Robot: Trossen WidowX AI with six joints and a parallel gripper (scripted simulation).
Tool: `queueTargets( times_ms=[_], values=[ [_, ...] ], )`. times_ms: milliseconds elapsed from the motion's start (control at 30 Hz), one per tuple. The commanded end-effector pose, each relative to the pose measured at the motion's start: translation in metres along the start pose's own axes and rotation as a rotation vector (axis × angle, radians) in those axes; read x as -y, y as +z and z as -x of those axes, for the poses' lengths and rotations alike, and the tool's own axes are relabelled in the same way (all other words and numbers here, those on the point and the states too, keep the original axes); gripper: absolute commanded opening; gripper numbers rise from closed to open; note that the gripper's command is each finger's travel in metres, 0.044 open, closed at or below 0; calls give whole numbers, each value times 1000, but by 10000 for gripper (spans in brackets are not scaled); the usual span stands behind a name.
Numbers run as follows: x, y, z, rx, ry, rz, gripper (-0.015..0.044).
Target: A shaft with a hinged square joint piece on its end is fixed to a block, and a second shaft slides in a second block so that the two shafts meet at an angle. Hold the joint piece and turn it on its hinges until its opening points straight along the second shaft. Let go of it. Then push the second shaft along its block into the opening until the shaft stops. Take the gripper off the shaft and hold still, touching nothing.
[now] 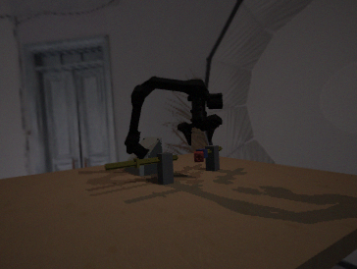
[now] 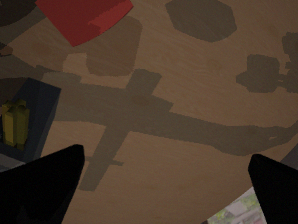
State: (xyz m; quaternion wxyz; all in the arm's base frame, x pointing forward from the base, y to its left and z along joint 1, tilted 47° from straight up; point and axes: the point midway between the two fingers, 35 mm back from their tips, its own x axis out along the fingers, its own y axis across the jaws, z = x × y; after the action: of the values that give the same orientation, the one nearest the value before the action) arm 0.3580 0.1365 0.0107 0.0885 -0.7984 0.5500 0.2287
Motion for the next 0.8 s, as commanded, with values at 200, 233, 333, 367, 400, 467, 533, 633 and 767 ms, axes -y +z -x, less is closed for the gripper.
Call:
queueTargets(
  times_ms=[200, 233, 333, 367, 400, 467, 533, 633, 767],
  values=[
    [2, -2, 0, 47, 42, -319, 440],
    [2, -2, 0, 51, 47, -351, 440],
    [3, -2, 0, 62, 63, -446, 440],
    [3, -3, -1, 65, 69, -477, 440],
    [3, -3, -1, 68, 75, -509, 440],
    [3, -3, -1, 74, 87, -572, 440],
    [3, -3, -1, 79, 99, -635, 440],
    [3, -4, -1, 85, 119, -729, 440],
    [4, -4, -1, 92, 146, -855, 440]
  ],
)
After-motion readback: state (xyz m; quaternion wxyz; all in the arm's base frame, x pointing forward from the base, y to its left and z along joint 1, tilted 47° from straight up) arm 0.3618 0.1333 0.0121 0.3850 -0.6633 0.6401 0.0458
